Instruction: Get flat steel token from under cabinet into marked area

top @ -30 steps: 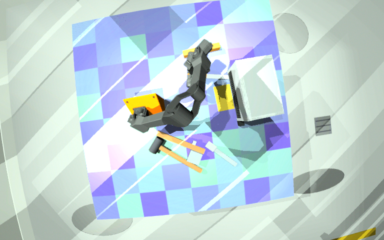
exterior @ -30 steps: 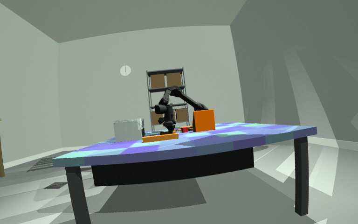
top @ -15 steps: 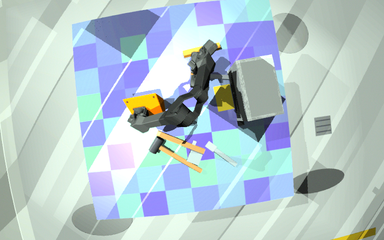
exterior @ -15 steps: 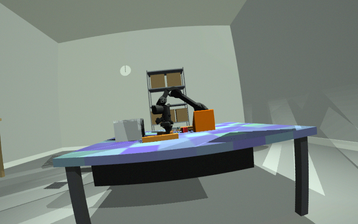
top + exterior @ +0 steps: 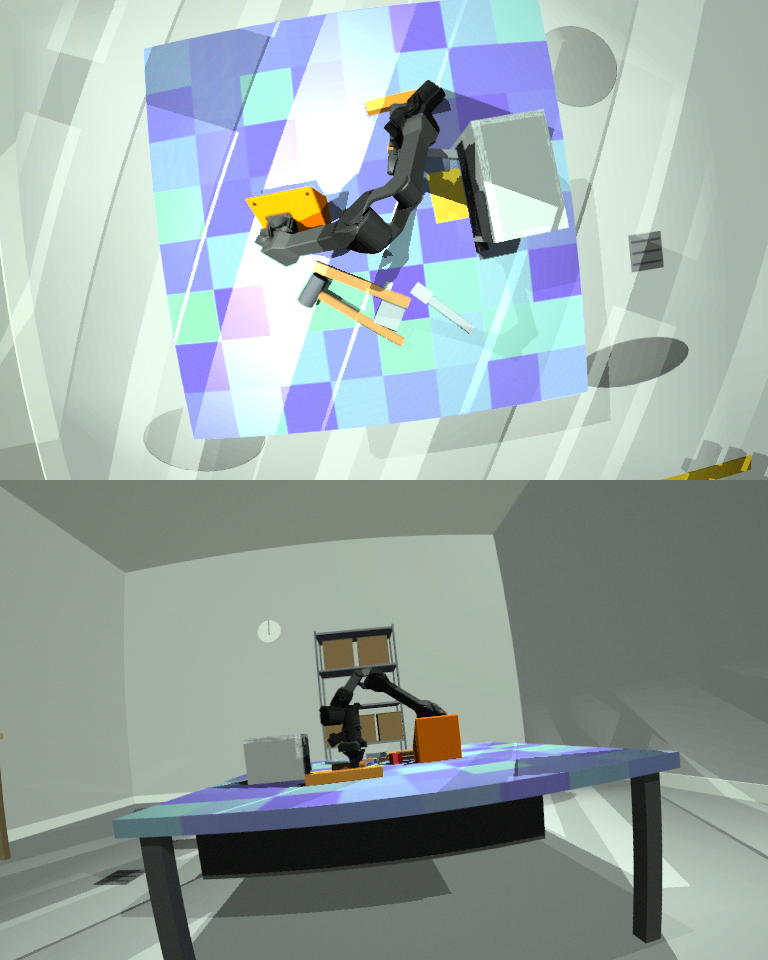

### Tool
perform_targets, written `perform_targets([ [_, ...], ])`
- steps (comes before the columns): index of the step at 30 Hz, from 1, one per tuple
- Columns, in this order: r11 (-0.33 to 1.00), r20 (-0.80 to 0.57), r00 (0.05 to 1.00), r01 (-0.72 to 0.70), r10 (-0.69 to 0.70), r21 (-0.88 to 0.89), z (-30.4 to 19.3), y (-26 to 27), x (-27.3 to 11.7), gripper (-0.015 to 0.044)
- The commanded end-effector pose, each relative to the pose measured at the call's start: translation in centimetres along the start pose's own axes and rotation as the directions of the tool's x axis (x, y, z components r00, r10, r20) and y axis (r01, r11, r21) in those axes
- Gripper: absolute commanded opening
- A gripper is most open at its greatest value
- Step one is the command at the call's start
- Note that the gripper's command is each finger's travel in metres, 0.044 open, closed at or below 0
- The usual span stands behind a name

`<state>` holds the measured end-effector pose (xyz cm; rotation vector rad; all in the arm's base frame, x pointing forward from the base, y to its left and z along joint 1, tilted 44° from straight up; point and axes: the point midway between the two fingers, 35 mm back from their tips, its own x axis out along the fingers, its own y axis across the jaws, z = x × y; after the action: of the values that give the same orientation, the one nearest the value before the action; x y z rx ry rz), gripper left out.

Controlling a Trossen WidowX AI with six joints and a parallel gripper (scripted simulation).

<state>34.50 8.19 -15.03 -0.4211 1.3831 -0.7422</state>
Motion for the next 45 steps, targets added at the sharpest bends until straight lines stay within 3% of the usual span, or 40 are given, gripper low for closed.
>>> perform_targets([
  [1,1.000,0.005,1.000,-0.001,0.001,0.005,0.7,0.0,0.0,0.0000],
  [45,1.000,0.006,1.000,0.000,0.000,0.006,4.9,-0.4,0.0,0.0000],
])
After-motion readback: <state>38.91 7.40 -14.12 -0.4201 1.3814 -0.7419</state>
